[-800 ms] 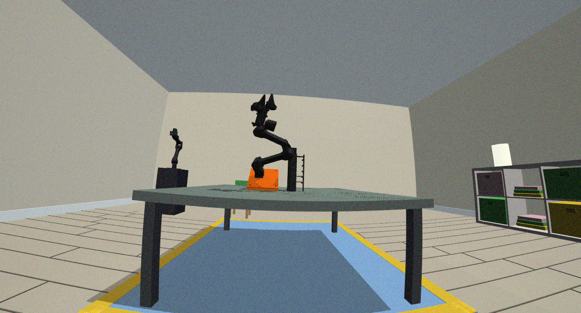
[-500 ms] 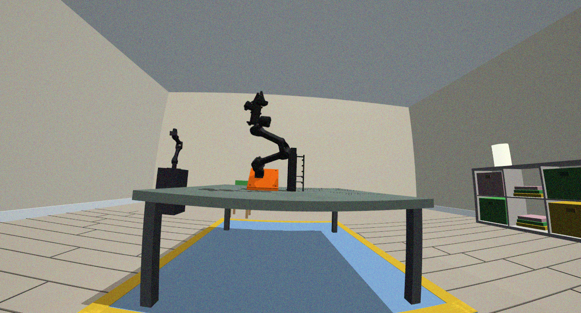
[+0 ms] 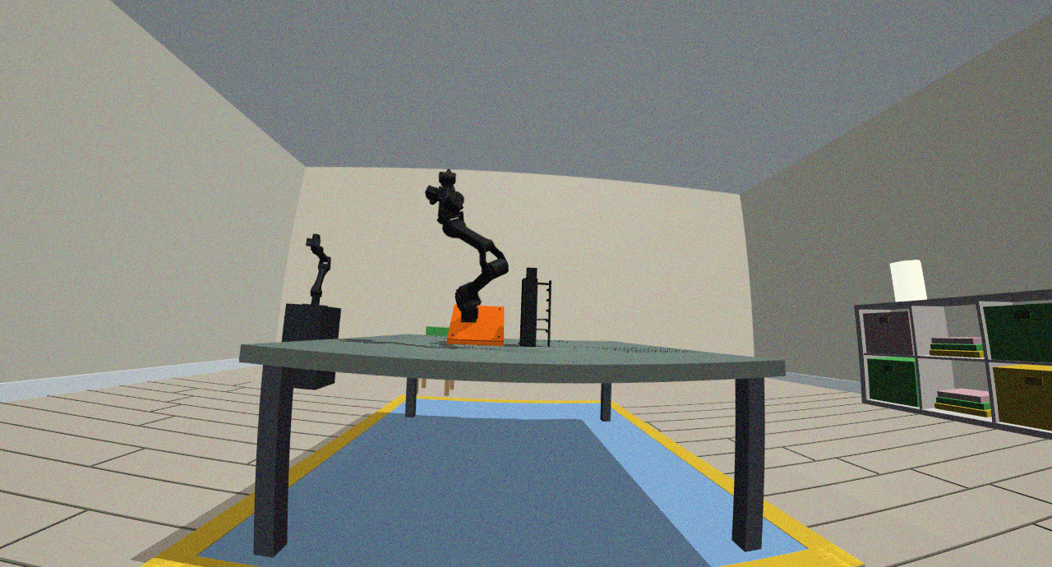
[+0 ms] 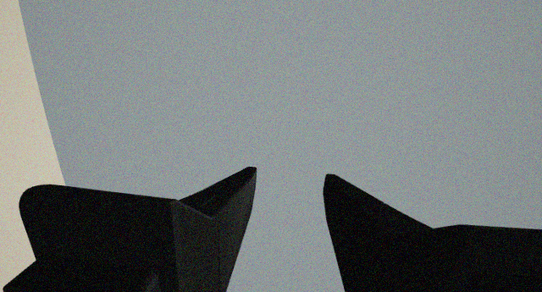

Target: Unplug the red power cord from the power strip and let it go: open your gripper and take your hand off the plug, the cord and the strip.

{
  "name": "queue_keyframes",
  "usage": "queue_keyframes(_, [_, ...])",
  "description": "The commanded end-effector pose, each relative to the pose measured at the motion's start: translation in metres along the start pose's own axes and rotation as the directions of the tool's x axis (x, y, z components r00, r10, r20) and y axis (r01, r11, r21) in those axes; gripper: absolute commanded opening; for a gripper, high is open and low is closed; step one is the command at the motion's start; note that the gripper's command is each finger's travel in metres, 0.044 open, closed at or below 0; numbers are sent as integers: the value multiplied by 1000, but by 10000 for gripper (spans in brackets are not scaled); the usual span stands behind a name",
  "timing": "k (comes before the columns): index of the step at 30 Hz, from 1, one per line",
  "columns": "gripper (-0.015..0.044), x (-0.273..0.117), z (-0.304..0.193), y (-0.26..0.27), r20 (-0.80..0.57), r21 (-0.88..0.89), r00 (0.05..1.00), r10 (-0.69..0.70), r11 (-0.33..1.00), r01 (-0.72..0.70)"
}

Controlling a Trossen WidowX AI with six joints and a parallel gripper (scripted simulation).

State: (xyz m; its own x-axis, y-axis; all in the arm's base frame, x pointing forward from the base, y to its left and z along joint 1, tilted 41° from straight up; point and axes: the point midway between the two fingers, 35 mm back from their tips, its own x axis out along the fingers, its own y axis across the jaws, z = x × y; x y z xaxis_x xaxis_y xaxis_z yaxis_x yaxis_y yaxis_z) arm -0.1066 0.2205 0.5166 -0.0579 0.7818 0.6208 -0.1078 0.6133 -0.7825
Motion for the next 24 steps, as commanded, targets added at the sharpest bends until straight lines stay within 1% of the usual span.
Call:
queue_keyframes(1, [160,18,-6,54,-33,-67,987,155,985,-157])
queue_keyframes(4, [160,27,-17,97,-83,-106,957,279,952,-287])
queue_keyframes(7, [160,32,-37,140,-152,-123,907,394,903,-413])
queue_keyframes(10, [160,31,-64,178,-237,-114,840,488,845,-523])
queue_keyframes(13, [160,24,-96,213,-328,-84,754,569,777,-623])
queue_keyframes(18, [160,2,-153,263,-472,6,571,672,649,-760])
queue_keyframes(24, [160,-48,-227,310,-614,180,276,740,472,-863])
